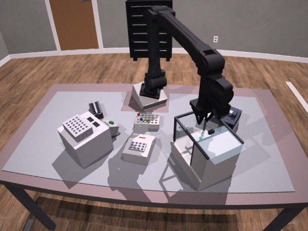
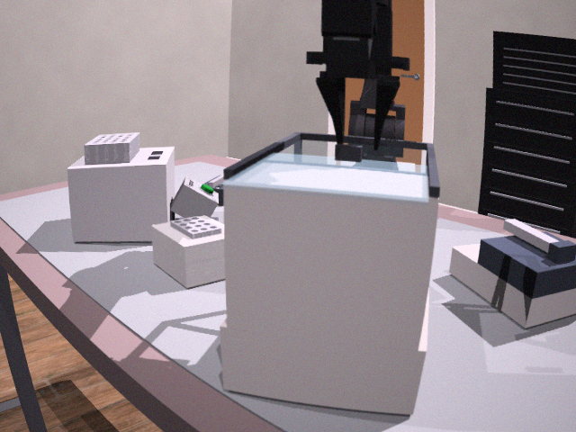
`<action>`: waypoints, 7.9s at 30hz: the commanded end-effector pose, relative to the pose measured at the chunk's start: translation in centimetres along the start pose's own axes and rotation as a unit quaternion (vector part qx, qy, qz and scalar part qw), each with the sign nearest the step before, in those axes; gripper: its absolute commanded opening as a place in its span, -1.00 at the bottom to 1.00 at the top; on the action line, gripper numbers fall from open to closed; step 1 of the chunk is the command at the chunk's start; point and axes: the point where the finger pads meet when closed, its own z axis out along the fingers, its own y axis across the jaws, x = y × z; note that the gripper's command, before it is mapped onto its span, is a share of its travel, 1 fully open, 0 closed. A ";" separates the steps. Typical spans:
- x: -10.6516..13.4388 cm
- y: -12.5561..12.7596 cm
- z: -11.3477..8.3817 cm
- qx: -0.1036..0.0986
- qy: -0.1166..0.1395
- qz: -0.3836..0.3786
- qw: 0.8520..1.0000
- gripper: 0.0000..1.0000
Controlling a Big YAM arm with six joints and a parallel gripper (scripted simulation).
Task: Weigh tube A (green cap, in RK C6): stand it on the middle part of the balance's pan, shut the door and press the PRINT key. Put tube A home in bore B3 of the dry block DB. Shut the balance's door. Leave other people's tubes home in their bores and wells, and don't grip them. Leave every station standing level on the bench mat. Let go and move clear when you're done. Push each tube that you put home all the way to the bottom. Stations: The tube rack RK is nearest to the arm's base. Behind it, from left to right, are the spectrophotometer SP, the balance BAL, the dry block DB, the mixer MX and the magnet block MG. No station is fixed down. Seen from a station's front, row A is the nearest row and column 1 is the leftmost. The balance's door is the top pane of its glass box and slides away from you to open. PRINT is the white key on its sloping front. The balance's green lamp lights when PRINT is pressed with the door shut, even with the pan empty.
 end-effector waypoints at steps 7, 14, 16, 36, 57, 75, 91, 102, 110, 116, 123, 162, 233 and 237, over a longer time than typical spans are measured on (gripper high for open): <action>-1.6 -0.1 -4.4 -0.001 -0.034 0.003 0.999 -0.28; -1.5 -0.2 -5.6 -0.001 -0.034 0.003 0.999 -0.28; -1.6 -0.2 -5.5 -0.001 -0.032 0.003 0.999 -0.28; -1.5 -0.3 -7.8 0.000 -0.026 0.004 1.000 -0.28; -1.0 0.0 -7.3 -0.001 -0.020 0.001 1.000 -0.28; -1.0 0.0 -7.3 -0.001 -0.020 0.001 1.000 -0.28; -2.4 0.5 -8.3 -0.003 -0.018 0.035 0.999 -0.40; -3.0 0.1 -8.8 -0.004 -0.023 0.188 0.982 -0.40; -4.7 -0.4 -8.2 -0.003 -0.018 0.312 0.950 -0.40; -4.7 0.0 -8.2 -0.006 -0.017 0.389 0.921 -0.40; -5.4 -0.2 -8.4 -0.008 -0.018 0.466 0.885 -0.40; -7.7 -0.2 -8.7 -0.018 -0.019 0.713 0.701 -0.40; -6.8 0.1 0.1 -0.001 -0.001 0.710 0.704 -0.40; -7.3 0.0 -2.0 -0.015 -0.014 0.707 0.707 -0.40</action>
